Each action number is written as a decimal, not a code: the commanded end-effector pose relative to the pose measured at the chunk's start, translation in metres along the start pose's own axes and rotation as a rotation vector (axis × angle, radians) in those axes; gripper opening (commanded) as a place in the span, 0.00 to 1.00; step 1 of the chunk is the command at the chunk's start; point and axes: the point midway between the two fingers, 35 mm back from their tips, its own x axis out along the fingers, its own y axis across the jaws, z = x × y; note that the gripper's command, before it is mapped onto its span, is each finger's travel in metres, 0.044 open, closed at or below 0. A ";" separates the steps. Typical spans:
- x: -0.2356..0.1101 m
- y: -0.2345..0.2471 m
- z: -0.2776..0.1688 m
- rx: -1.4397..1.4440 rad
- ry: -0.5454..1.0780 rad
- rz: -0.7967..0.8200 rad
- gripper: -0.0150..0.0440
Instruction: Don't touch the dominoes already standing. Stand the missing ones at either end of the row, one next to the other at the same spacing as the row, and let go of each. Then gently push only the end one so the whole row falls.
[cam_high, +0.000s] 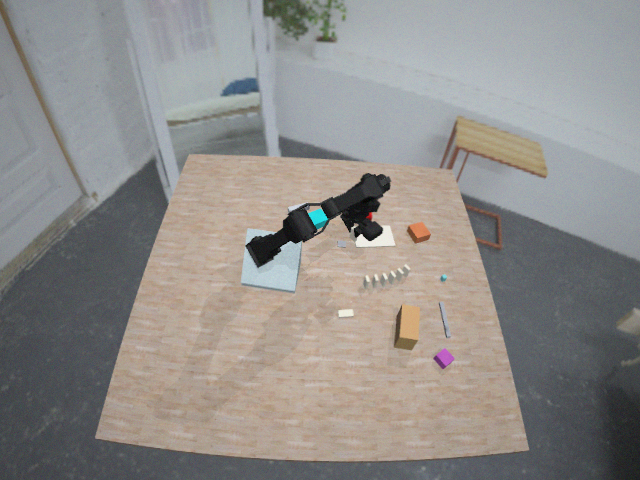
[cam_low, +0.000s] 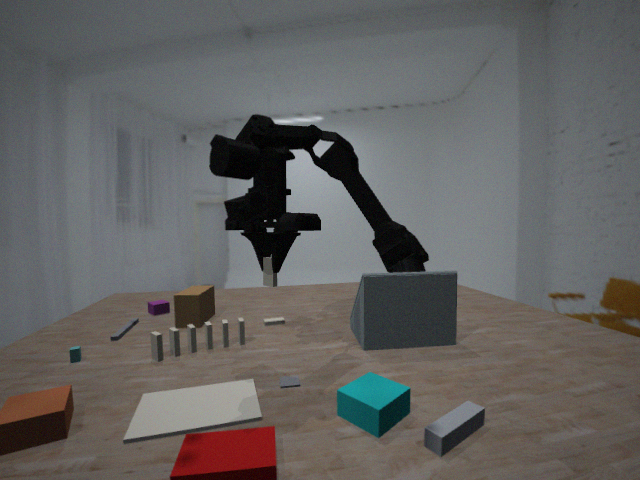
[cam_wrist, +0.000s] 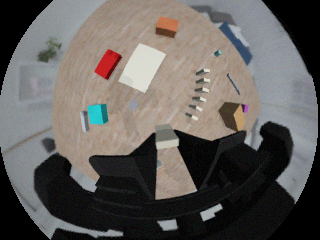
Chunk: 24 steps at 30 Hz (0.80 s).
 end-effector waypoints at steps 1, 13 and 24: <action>-0.002 -0.024 -0.010 0.121 0.010 0.007 0.44; 0.007 -0.100 -0.047 0.513 0.015 -0.004 0.44; 0.069 -0.103 -0.043 0.514 0.011 -0.003 0.44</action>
